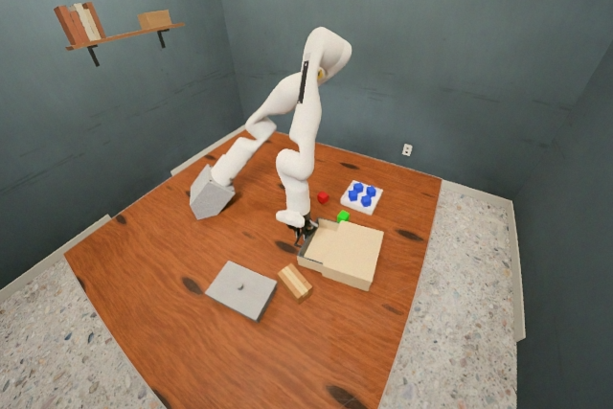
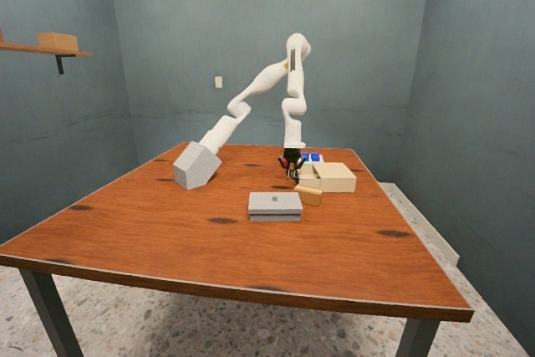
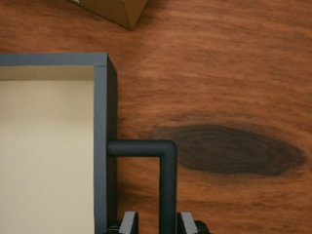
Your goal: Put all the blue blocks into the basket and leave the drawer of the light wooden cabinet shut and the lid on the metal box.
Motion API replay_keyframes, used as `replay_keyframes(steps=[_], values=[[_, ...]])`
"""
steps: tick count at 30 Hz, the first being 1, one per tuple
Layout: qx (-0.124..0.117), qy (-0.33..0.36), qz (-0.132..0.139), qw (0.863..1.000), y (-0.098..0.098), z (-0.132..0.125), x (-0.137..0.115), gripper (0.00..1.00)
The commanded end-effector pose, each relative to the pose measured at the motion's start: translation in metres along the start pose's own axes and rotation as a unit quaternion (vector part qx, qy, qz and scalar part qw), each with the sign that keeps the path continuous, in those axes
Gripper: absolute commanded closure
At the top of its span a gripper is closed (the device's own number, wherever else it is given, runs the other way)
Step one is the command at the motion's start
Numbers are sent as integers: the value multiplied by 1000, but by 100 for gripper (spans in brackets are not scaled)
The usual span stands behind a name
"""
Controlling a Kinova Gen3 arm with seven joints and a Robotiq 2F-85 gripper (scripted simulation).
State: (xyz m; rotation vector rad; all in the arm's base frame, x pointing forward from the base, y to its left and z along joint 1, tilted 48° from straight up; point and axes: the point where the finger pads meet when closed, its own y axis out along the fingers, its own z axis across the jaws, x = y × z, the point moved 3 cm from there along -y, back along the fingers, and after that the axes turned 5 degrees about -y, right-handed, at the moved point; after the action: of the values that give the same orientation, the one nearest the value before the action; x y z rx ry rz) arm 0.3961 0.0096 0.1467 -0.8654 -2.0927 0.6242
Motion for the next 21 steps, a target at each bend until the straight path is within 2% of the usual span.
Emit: replay_keyframes(steps=[1, 21], values=[[0, -1, 1, 1000, -1, -7, -1, 70], [0, -1, 1, 1000, -2, -15, -2, 70]])
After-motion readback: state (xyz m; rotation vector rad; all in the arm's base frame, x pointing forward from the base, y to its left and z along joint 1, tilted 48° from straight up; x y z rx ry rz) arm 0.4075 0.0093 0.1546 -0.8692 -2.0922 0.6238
